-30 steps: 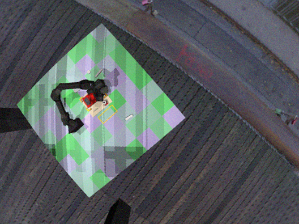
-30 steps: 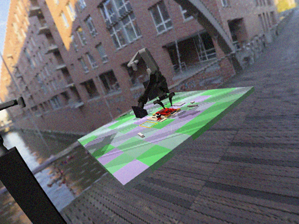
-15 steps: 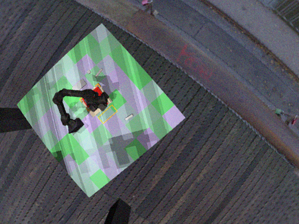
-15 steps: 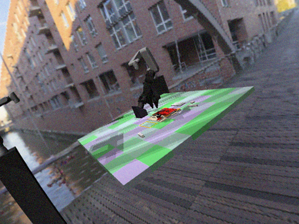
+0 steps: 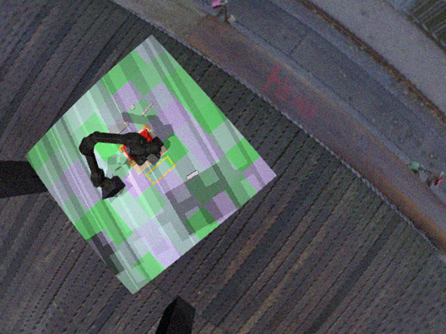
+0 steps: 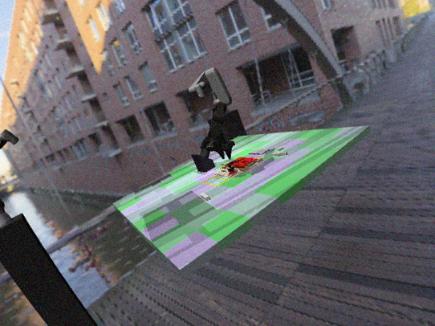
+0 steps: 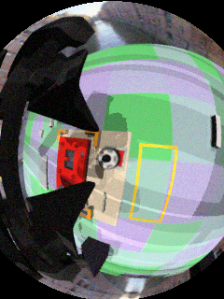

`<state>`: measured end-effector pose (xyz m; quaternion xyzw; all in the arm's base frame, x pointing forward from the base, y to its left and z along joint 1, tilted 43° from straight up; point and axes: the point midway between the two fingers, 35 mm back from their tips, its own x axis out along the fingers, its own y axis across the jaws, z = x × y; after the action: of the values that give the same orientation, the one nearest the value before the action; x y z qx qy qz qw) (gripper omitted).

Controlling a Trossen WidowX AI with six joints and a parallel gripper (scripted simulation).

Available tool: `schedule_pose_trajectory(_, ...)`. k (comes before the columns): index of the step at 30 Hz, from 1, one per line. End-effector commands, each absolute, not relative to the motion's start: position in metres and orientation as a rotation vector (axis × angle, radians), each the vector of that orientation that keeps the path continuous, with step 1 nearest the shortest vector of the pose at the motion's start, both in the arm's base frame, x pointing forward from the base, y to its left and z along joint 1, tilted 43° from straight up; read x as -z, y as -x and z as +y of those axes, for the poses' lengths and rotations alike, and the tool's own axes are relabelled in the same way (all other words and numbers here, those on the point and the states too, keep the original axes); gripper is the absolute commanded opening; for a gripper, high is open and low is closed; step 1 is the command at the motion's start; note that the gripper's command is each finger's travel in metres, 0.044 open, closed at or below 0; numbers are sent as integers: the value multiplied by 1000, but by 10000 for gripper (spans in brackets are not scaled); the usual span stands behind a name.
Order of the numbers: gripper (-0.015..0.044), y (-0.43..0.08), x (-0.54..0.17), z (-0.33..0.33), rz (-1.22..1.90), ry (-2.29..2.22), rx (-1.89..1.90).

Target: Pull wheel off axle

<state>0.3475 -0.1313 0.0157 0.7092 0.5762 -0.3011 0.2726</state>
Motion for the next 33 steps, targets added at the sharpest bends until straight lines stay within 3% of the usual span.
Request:
schedule_pose_trajectory(1,300,-351,4,-111,1574,-1911,813)
schedule_pose_trajectory(24,300,-354,30,-83,1576,-1913,810)
schedule_pose_trajectory(27,221,-354,27,-86,1567,-1907,807)
schedule_pose_trajectory(33,181,-354,27,-86,1567,-1907,807)
